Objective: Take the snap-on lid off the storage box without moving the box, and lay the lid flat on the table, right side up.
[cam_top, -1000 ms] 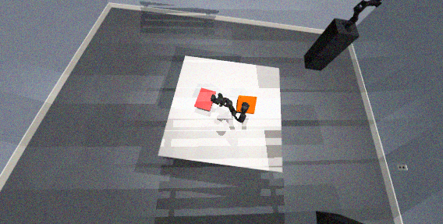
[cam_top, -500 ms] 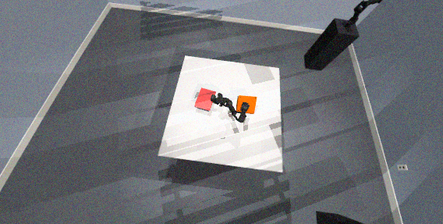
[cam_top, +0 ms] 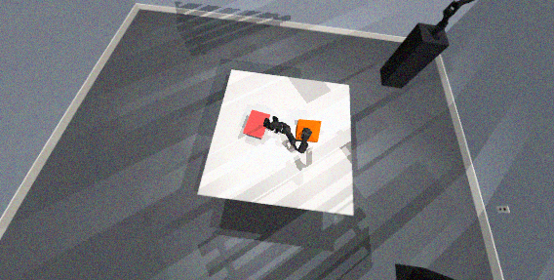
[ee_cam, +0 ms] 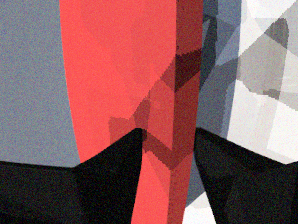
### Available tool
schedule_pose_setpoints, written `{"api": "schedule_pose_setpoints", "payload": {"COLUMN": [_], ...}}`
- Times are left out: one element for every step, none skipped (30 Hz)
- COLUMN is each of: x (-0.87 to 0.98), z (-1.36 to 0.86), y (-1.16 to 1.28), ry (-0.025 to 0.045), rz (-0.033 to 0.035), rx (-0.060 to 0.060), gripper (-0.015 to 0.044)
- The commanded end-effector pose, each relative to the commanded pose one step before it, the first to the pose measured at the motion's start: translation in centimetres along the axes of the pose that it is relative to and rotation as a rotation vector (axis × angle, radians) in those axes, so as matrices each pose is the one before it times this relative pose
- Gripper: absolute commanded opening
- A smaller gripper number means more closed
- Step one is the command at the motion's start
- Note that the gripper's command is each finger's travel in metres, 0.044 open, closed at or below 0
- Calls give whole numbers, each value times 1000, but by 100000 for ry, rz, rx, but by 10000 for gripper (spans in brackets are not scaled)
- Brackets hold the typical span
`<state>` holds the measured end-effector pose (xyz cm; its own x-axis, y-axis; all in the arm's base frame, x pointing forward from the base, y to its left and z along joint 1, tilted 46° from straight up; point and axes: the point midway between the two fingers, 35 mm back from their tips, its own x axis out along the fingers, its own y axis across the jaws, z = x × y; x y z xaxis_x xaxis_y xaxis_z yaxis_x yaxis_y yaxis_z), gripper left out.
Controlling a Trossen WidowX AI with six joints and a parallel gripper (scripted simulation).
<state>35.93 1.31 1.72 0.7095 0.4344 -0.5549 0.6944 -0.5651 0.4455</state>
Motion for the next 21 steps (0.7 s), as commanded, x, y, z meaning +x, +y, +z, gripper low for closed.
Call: {"api": "schedule_pose_setpoints", "payload": {"x": [-332, -19, -19, -19, -17, -16, -16, -15, -15, -15, -15, -15, -15, -15, -15, -15, -14, -14, -14, -14, -15], "z": [31, 0, 0, 0, 0, 0, 0, 0, 0, 0, 0, 0, 0, 0, 0, 0, 0, 0, 0, 0, 0], "y": [390, 10, 10, 11, 12, 13, 13, 13, 14, 14, 14, 14, 14, 14, 14, 14, 14, 14, 14, 14, 14], "ry": [-6, -1, -1, -1, -1, -1, -1, -1, -1, -1, -1, -1, -1, -1, -1, -1, -1, -1, -1, -1, -1], "rz": [1010, 0, 0, 0, 0, 0, 0, 0, 0, 0, 0, 0, 0, 0, 0, 0, 0, 0, 0, 0, 0], "rx": [-135, -1, -1, -1, -1, -1, -1, -1, -1, -1, -1, -1, -1, -1, -1, -1, -1, -1, -1, -1, -1], "gripper": [0, 0, 0, 0, 0, 0, 0, 0, 0, 0, 0, 0, 0, 0, 0, 0, 0, 0, 0, 0, 0]}}
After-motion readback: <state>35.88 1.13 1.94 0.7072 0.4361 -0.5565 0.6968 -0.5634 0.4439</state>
